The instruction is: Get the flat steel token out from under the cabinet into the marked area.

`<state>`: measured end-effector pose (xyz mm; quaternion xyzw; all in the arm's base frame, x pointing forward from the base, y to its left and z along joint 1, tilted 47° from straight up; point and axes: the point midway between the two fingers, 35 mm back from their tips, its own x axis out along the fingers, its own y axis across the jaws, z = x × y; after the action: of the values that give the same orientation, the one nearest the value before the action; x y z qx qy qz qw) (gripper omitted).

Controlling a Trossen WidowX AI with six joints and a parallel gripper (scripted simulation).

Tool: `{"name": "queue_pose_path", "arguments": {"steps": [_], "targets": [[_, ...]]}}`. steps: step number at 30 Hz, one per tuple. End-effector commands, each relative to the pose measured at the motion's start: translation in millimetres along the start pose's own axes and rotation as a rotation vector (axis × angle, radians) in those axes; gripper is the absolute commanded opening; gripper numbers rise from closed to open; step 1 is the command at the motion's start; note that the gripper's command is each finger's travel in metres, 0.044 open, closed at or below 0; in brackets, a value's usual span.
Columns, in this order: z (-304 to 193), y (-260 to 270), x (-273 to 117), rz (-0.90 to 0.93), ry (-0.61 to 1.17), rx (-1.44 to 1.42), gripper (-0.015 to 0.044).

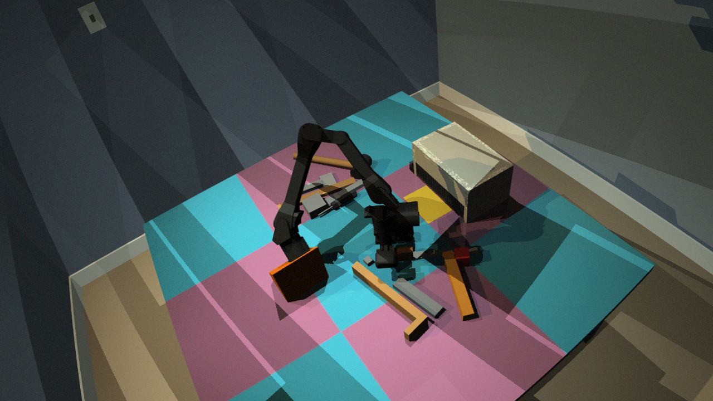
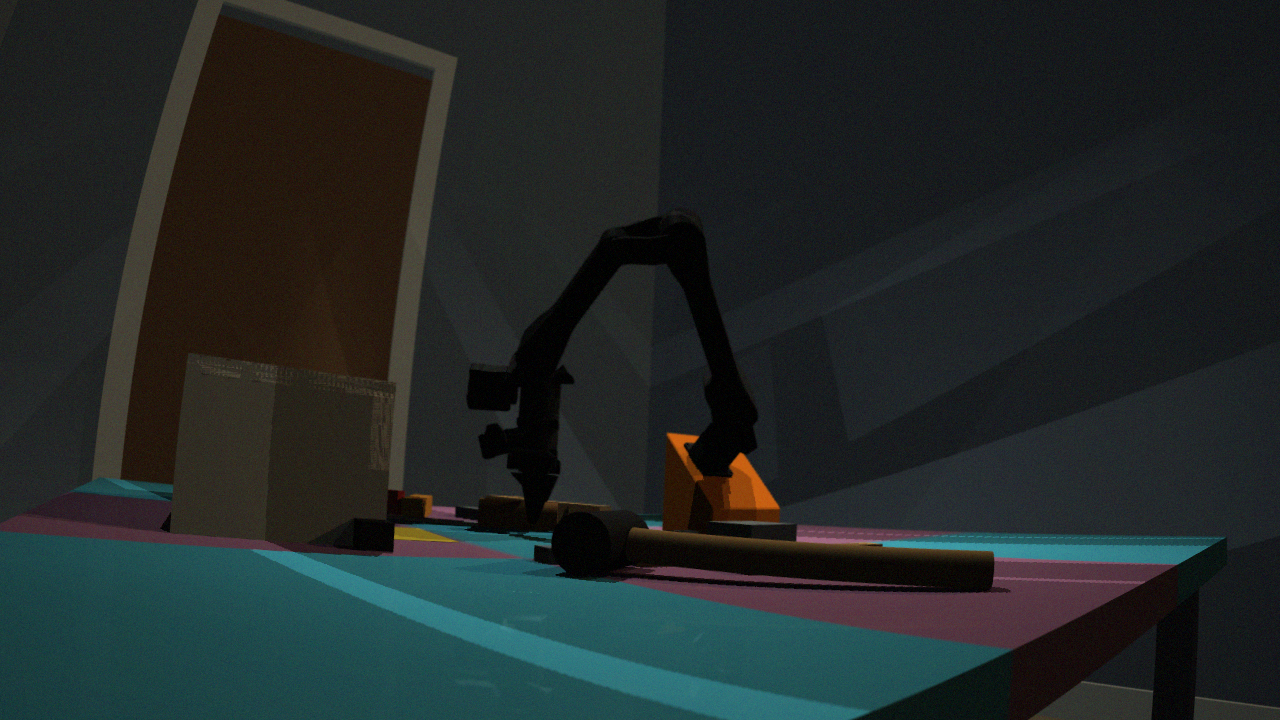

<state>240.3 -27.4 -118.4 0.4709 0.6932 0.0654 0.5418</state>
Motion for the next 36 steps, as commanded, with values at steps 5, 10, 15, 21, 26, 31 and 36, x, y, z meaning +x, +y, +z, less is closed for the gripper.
{"name": "queue_pose_path", "arguments": {"steps": [5,10,15,21,26,31,36], "targets": [[3,-10,-1,-0.007,-0.003,0.008,0.0000],[6,-15,-1,-0.007,-0.003,0.008,0.0000],[8,-21,-2,-0.008,-0.004,0.008,0.0000],[8,-23,-2,-0.008,-0.004,0.008,0.0000],[10,-27,-2,-0.008,-0.004,0.008,0.0000],[11,-32,-2,-0.008,-0.004,0.008,0.0000],[12,-33,-2,-0.008,-0.004,0.008,0.0000]]}}
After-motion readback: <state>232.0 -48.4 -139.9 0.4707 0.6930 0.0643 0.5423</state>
